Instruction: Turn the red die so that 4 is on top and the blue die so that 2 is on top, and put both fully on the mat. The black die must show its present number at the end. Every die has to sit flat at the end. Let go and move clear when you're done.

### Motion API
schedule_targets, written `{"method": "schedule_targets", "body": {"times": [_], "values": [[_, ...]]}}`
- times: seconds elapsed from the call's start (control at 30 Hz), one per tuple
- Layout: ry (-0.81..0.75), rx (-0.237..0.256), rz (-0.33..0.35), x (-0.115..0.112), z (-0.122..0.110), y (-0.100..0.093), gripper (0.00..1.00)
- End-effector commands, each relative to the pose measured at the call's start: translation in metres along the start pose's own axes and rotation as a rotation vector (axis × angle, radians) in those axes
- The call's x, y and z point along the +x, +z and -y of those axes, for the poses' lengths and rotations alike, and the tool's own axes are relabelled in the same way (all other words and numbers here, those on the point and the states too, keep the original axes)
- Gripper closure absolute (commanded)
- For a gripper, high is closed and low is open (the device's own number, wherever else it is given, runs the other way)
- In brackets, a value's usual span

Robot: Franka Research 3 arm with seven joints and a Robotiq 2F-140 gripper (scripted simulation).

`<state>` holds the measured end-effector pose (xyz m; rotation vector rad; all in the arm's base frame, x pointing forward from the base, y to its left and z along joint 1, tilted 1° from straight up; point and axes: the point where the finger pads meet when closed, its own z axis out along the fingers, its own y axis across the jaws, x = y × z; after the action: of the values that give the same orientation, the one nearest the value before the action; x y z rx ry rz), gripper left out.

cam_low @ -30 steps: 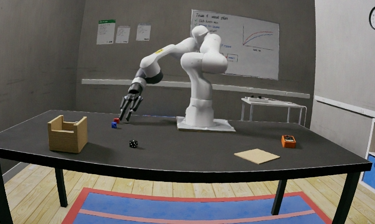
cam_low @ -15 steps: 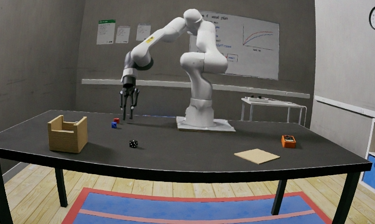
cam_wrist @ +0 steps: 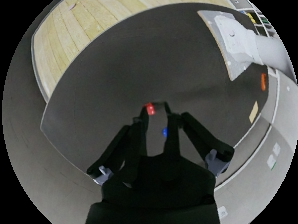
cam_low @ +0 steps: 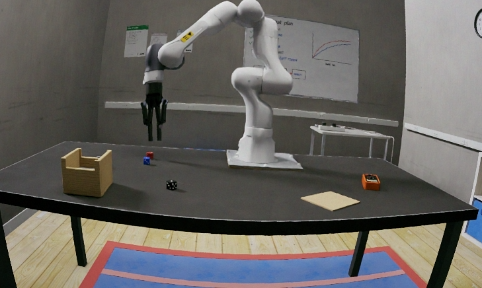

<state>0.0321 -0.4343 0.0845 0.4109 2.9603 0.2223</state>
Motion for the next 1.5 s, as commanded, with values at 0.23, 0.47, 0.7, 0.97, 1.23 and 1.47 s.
{"method": "schedule_targets", "body": {"times": [0.23, 0.47, 0.7, 0.97, 1.23, 1.47], "values": [[0.141, 0.127, -0.101, -0.023, 0.001, -0.036, 0.68], [0.143, 0.159, -0.116, -0.031, 0.004, -0.045, 0.68], [0.143, 0.162, -0.117, -0.032, 0.004, -0.046, 0.0], [0.146, 0.163, -0.117, -0.032, 0.004, -0.046, 0.0], [0.371, 0.175, -0.098, -0.032, 0.004, -0.042, 0.0], [0.469, 0.18, -0.089, -0.031, 0.003, -0.041, 0.0]]}}
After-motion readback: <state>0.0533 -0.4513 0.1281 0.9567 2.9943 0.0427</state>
